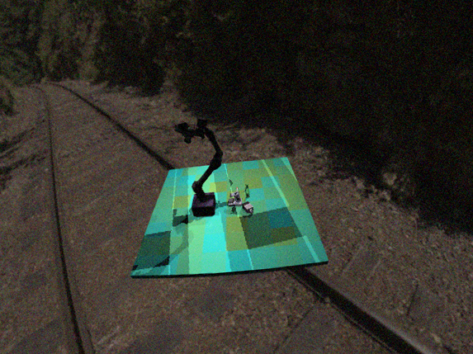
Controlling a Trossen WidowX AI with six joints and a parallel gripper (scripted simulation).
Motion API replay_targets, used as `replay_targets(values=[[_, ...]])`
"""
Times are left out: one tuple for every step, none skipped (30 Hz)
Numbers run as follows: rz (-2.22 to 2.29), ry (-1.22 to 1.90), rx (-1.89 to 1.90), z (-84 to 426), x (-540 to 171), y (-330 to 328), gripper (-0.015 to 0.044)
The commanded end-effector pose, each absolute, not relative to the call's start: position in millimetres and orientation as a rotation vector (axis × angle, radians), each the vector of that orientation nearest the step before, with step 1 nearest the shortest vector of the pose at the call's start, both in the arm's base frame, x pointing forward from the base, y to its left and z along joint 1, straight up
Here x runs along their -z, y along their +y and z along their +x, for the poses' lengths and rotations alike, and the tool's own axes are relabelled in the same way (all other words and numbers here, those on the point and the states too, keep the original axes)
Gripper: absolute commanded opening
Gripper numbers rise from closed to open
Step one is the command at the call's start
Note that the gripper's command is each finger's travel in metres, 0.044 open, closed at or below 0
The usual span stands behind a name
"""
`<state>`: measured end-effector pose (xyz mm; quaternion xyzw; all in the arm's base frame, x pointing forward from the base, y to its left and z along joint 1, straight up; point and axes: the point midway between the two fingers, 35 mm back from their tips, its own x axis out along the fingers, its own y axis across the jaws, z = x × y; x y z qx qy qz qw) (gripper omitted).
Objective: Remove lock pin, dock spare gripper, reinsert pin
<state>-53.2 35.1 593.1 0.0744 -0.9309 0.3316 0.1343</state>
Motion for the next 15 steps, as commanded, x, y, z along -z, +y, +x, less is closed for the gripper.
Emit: replay_targets(values=[[0.227, -2.703, -0.967, -55, -593, 34, 0.0374], [0.260, -2.716, -0.984, -60, -591, 30, 0.0347], [0.317, -2.739, -1.011, -69, -589, 23, 0.0321], [0.386, -2.765, -1.043, -78, -585, 13, 0.0300], [0.455, -2.791, -1.074, -87, -582, 3, 0.0300], [0.526, -2.815, -1.104, -94, -578, -8, 0.0300], [0.597, -2.840, -1.131, -101, -574, -19, 0.0300], [0.668, -2.863, -1.158, -107, -570, -31, 0.0300], [0.740, -2.886, -1.182, -112, -565, -43, 0.0300], [0.813, -2.908, -1.205, -115, -561, -56, 0.0300], [0.887, -2.930, -1.226, -118, -556, -69, 0.0300], [0.961, -2.951, -1.244, -119, -551, -82, 0.0300], [1.036, -2.972, -1.261, -120, -545, -96, 0.0300], [1.112, -2.992, -1.275, -119, -540, -109, 0.0300], [1.188, -3.011, -1.287, -118, -534, -123, 0.0300]])
